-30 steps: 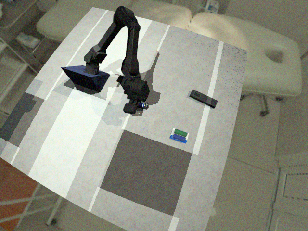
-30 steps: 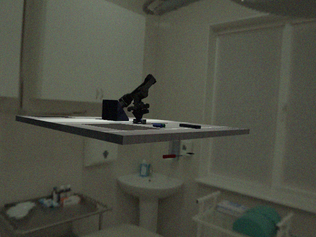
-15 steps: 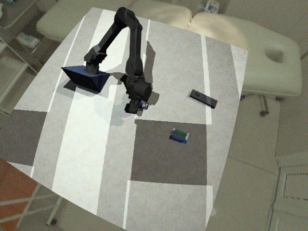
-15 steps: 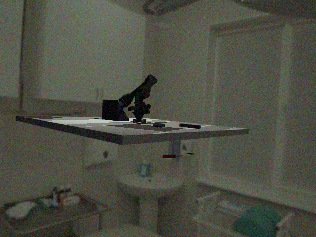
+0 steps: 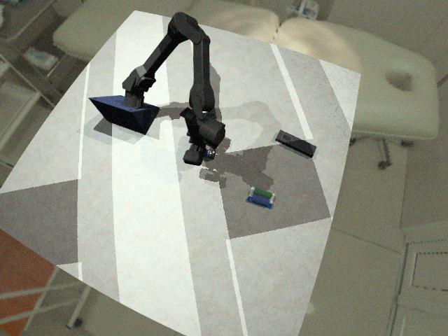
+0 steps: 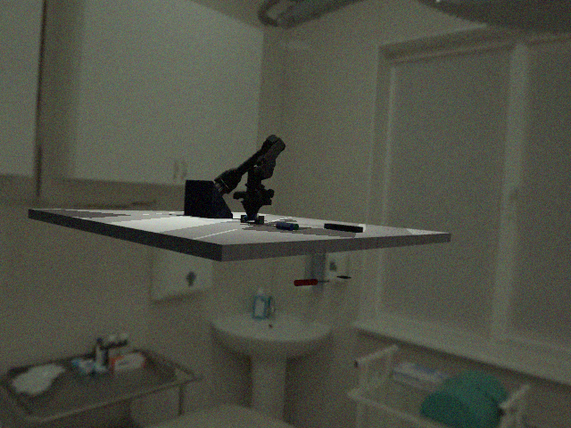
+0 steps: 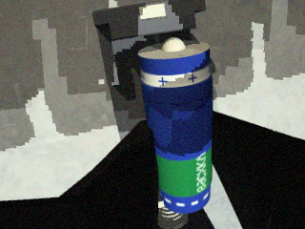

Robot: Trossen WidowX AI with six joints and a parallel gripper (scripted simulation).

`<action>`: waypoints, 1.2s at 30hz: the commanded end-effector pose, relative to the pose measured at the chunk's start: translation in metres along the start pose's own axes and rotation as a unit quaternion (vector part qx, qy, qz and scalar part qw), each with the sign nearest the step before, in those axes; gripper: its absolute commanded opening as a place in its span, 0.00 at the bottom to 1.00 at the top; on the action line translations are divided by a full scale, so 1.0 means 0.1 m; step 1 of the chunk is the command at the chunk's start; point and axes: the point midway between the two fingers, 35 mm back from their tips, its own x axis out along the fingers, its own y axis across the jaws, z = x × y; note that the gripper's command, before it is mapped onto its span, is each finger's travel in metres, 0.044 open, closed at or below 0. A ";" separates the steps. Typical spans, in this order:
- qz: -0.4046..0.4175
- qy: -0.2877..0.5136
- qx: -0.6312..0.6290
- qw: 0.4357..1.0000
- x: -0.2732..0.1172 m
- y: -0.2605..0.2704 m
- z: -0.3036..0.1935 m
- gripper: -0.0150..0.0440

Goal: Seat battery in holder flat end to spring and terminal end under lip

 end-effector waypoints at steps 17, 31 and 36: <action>-0.002 0.076 -0.004 0.997 0.05 0.06 -0.05 0.38; -0.008 0.112 -0.007 0.994 0.05 0.08 -0.02 0.38; -0.009 0.112 -0.007 0.994 0.05 0.08 -0.01 0.38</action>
